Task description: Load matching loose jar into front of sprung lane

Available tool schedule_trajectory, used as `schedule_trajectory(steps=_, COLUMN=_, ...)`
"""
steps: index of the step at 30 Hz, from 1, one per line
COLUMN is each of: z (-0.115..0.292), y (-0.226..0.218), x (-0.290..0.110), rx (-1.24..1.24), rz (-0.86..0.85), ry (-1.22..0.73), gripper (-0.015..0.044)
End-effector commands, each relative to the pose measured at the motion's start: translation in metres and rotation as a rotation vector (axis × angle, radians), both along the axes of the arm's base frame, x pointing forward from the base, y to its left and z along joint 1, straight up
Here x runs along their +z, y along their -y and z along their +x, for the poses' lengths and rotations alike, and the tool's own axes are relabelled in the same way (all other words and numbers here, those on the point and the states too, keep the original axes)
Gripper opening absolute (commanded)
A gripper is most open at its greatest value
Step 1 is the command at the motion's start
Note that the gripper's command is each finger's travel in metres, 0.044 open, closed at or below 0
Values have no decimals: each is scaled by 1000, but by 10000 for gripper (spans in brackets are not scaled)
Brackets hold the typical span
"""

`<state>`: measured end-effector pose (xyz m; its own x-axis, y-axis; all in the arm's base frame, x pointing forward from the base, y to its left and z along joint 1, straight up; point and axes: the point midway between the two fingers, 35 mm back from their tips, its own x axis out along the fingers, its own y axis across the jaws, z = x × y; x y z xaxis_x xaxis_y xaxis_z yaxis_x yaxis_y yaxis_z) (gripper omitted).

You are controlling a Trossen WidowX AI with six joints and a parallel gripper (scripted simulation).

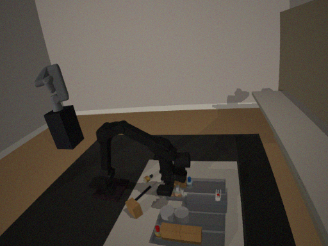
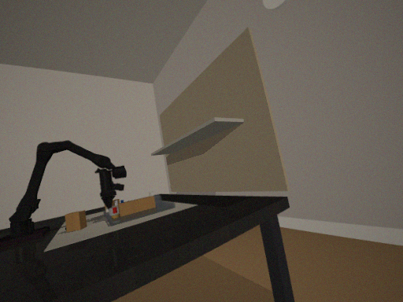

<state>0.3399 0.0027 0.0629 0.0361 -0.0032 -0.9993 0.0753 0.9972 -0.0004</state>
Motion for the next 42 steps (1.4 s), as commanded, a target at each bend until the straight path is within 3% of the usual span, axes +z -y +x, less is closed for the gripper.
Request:
schedule_trajectory(steps=1, z=0, y=0, x=6, rx=1, rz=0, ry=1, gripper=272)
schedule_trajectory(steps=12, z=-6, y=-1, x=20, rx=1, rz=0, ry=1, gripper=272)
schedule_trajectory(steps=34, z=-81, y=-6, x=16, rx=1, rz=1, ry=-6, gripper=272)
schedule_trajectory(steps=42, z=-73, y=-6, x=65, rx=1, rz=1, ry=-5, gripper=272)
